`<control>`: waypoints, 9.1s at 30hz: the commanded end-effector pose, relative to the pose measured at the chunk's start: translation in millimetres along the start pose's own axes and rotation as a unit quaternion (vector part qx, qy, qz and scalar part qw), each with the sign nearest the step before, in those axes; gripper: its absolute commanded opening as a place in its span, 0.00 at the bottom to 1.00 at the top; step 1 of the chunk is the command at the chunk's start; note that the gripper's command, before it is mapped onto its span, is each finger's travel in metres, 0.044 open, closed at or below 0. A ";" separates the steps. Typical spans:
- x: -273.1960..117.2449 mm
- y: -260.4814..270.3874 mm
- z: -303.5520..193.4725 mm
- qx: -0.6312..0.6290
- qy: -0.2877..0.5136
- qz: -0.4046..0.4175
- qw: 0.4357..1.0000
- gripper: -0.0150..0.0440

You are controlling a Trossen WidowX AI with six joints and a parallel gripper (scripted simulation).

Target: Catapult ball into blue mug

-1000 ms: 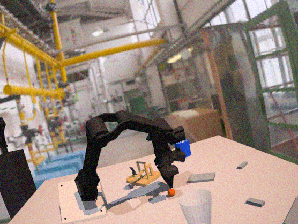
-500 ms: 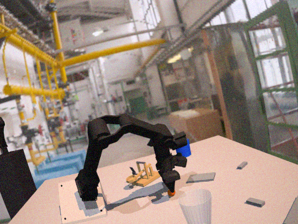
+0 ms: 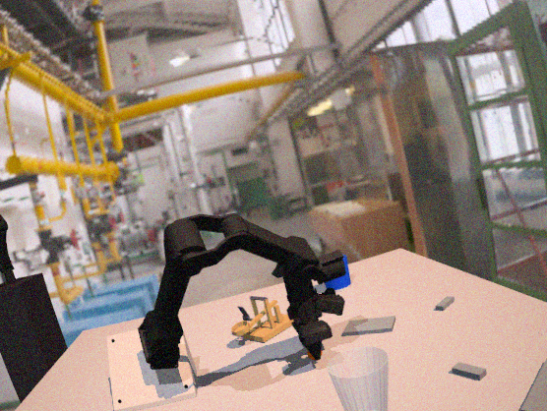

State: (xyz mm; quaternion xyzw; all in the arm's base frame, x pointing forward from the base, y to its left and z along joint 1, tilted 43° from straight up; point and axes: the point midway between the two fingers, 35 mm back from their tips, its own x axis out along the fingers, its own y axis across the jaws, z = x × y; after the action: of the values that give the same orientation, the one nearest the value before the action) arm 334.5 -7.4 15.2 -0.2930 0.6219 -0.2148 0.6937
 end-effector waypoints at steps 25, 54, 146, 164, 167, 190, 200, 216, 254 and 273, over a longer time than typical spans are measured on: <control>-67.0 5.2 7.9 0.004 -0.002 0.002 1.000 0.25; -112.9 104.6 -44.5 -0.158 0.066 0.003 0.985 0.25; -204.9 332.6 11.8 -0.355 -0.200 0.119 0.905 1.00; -258.8 372.7 103.8 -0.315 -0.379 0.117 0.862 1.00; -258.8 372.7 103.8 -0.315 -0.379 0.117 0.862 1.00; -258.8 372.7 103.8 -0.315 -0.379 0.117 0.862 0.56; -258.8 372.7 103.8 -0.315 -0.379 0.117 0.862 0.25; -241.7 380.9 65.4 -0.407 -0.354 0.069 0.839 0.25; -149.8 333.7 -133.0 -0.826 -0.144 -0.197 0.508 0.25; -119.7 261.5 -191.5 -0.908 0.005 -0.329 0.261 0.25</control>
State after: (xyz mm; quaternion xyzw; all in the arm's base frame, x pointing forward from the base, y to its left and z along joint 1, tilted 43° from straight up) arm 117.8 253.0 -91.4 -0.9100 0.2802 0.2895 -0.0981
